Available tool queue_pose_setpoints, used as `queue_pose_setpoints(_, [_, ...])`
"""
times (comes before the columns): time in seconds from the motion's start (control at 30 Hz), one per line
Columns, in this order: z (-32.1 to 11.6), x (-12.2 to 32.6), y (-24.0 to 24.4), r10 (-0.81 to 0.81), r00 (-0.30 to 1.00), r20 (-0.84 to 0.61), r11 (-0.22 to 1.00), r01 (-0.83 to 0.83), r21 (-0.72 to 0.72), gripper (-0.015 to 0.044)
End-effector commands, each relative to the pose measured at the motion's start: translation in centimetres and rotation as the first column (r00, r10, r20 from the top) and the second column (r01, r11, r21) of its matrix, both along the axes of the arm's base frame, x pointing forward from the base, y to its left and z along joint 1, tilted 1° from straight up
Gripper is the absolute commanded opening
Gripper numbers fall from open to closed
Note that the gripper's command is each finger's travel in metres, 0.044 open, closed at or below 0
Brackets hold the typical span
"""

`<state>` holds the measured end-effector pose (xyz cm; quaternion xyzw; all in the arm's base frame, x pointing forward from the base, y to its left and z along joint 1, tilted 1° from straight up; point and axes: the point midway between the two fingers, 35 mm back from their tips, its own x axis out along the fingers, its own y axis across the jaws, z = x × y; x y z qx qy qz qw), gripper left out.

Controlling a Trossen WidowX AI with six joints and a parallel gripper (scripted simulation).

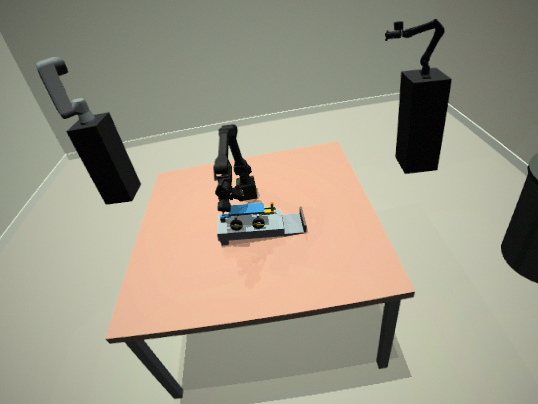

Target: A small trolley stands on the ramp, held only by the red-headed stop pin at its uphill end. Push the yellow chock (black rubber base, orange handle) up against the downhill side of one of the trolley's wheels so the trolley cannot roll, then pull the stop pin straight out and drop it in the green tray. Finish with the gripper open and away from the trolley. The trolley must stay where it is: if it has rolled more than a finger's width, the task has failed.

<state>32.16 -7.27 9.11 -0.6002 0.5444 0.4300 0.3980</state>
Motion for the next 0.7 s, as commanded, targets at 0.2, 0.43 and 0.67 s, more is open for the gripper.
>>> queue_pose_setpoints(0.2, [1.0,0.0,0.1,-0.003,1.0,0.005,1.0,0.003,-0.004,0.0])
queue_pose_setpoints(0.43, [1.5,0.0,0.3,-0.003,1.0,0.005,1.0,0.003,-0.004,0.0])
queue_pose_setpoints(0.67, [2.1,0.0,0.3,-0.003,1.0,0.005,1.0,0.003,-0.004,0.0])
